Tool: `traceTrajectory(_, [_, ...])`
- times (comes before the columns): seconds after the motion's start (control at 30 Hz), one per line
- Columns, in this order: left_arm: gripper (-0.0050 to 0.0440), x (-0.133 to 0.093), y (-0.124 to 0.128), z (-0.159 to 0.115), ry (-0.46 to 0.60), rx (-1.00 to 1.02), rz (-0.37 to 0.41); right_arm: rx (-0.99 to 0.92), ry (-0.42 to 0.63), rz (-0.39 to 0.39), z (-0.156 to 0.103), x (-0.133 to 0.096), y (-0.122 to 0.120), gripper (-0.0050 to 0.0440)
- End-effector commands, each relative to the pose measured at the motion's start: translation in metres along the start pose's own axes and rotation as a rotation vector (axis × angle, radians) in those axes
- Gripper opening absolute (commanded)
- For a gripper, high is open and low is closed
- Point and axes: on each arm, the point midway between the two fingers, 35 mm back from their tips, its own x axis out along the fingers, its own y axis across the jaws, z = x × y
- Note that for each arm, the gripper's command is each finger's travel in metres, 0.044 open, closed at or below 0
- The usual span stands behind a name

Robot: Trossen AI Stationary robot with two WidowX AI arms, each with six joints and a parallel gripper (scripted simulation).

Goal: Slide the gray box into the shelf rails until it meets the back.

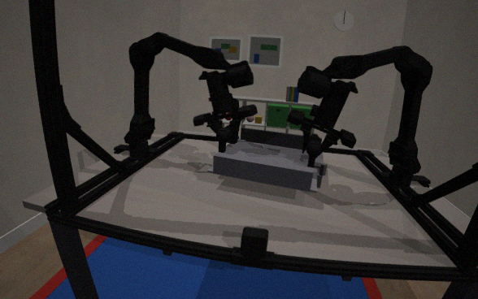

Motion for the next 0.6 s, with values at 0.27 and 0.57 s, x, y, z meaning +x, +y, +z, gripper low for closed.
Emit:
traceTrajectory(0.27, [0.0000,-0.008,-0.004,0.012,-0.010,0.009,-0.027,0.004,0.017,0.029,0.011,-0.009,0.003,0.0000])
traceTrajectory(0.57, [0.0000,-0.007,-0.004,0.022,-0.010,0.009,-0.027,0.004,0.017,0.029,0.021,-0.009,0.003,0.0000])
